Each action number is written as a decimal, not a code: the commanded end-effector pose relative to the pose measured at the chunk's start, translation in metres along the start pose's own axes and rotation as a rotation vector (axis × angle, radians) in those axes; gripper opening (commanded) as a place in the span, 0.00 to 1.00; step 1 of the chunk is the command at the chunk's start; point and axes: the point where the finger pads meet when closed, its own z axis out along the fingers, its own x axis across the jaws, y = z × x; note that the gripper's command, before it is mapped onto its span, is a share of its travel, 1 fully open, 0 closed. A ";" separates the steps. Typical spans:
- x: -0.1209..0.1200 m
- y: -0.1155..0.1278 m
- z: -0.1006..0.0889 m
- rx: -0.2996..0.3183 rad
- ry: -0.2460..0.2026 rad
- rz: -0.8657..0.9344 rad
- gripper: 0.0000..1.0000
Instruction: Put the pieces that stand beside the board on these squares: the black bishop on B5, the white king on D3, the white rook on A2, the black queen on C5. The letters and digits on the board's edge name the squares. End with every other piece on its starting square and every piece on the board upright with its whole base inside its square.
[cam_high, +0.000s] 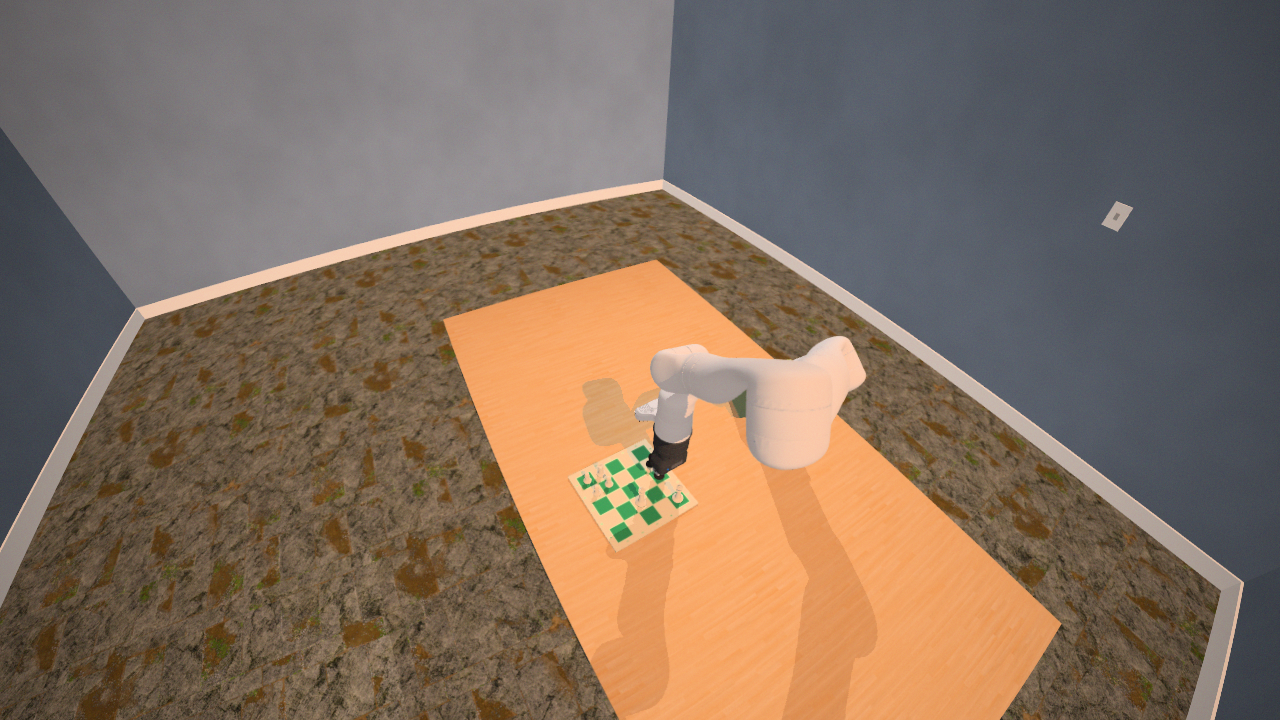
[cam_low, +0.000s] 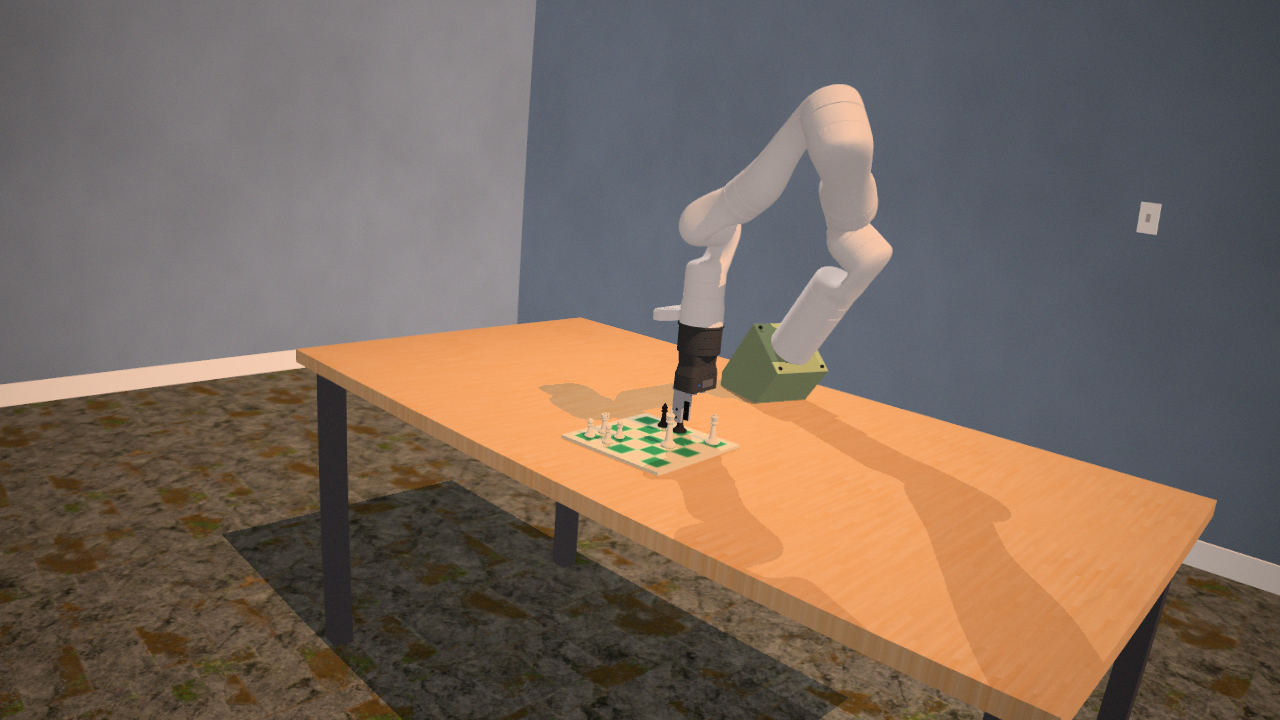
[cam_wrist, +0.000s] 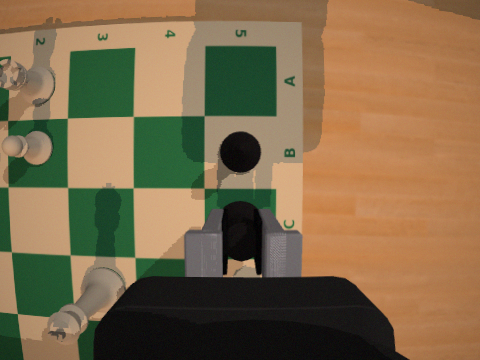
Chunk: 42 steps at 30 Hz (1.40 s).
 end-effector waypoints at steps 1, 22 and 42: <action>0.000 0.000 0.000 0.001 -0.001 0.000 0.00; 0.000 0.000 0.000 0.001 -0.001 0.000 0.00; 0.000 0.000 0.000 0.001 -0.001 0.000 0.48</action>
